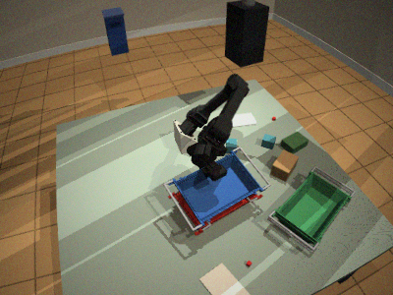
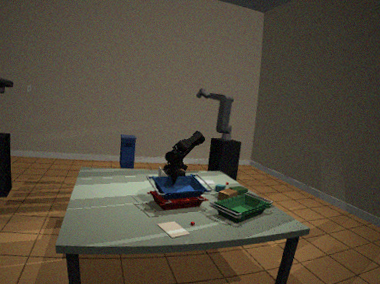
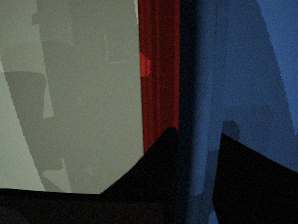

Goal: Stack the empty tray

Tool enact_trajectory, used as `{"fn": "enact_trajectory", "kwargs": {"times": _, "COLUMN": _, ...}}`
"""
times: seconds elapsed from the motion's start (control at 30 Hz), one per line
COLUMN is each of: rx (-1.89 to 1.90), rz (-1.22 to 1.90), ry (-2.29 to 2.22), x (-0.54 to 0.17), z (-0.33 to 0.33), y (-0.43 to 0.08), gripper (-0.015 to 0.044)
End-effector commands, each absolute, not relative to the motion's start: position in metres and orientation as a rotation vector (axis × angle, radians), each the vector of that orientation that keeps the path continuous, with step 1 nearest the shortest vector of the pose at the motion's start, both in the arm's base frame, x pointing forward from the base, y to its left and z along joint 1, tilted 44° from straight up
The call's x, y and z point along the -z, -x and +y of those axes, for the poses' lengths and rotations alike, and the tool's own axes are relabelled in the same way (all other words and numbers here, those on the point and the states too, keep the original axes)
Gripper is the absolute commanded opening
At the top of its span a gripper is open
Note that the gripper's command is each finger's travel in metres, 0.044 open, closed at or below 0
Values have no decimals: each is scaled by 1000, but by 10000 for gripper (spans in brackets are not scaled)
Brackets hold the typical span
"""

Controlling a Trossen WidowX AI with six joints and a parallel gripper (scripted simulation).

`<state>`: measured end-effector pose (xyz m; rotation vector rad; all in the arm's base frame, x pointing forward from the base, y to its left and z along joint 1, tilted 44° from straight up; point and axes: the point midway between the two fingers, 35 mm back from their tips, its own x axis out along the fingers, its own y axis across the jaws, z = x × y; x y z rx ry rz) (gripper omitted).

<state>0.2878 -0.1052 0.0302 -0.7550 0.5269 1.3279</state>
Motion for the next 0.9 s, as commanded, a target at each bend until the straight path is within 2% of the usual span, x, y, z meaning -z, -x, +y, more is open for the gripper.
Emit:
{"fn": "enact_trajectory", "kwargs": {"times": 0.0, "rx": -1348, "rz": 538, "ry": 749, "x": -27, "z": -101, "y": -285, "gripper": 0}}
{"fn": "enact_trajectory", "kwargs": {"times": 0.87, "rx": -1348, "rz": 538, "ry": 749, "x": -20, "z": -95, "y": -283, "gripper": 0}}
